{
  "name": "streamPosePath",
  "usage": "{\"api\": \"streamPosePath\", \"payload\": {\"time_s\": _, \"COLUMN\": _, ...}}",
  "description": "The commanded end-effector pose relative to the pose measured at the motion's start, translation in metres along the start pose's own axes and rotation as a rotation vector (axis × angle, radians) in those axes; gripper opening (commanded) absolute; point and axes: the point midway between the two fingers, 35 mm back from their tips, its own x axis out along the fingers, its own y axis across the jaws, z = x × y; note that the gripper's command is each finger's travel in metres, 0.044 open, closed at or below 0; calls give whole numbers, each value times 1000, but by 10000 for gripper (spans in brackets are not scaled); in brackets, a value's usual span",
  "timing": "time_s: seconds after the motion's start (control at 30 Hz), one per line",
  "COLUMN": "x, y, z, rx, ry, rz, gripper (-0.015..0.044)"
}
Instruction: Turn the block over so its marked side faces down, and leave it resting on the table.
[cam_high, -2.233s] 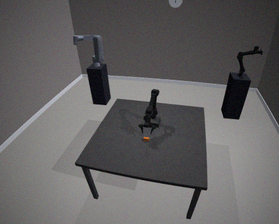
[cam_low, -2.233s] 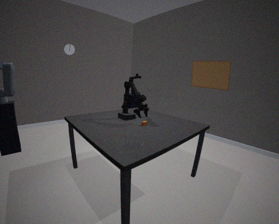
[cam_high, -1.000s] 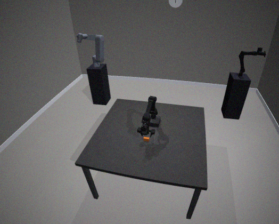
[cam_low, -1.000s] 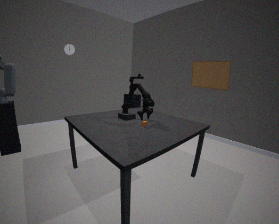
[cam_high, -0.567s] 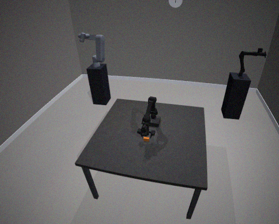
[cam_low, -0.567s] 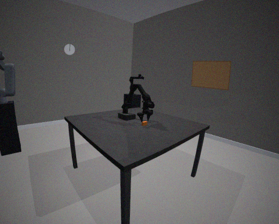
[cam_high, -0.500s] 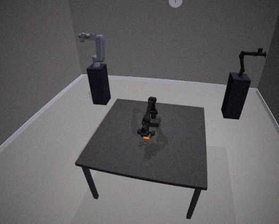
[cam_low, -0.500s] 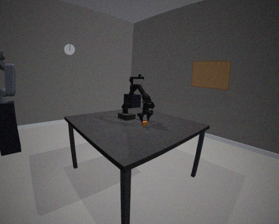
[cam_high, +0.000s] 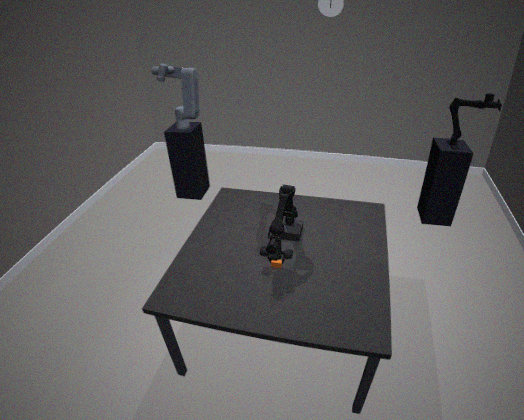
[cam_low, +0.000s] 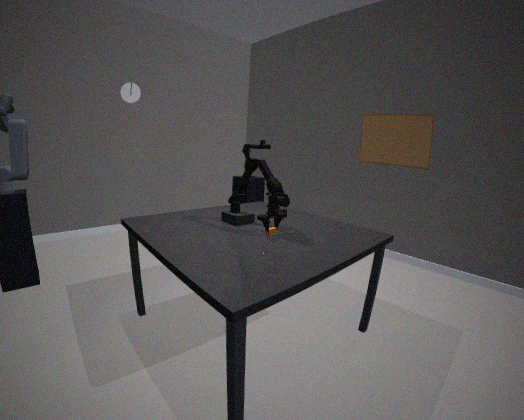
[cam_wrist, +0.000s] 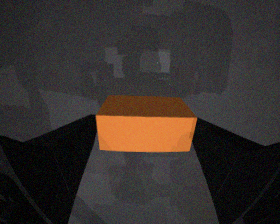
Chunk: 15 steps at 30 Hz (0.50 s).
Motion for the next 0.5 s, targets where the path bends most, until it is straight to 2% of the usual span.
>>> {"api": "streamPosePath", "payload": {"time_s": 0.0, "x": 3, "y": -1, "z": -1, "rx": 5, "ry": 6, "rz": -4, "gripper": 289}}
{"api": "streamPosePath", "payload": {"time_s": 0.47, "x": 3, "y": -1, "z": -1, "rx": 5, "ry": 6, "rz": -4, "gripper": 195}}
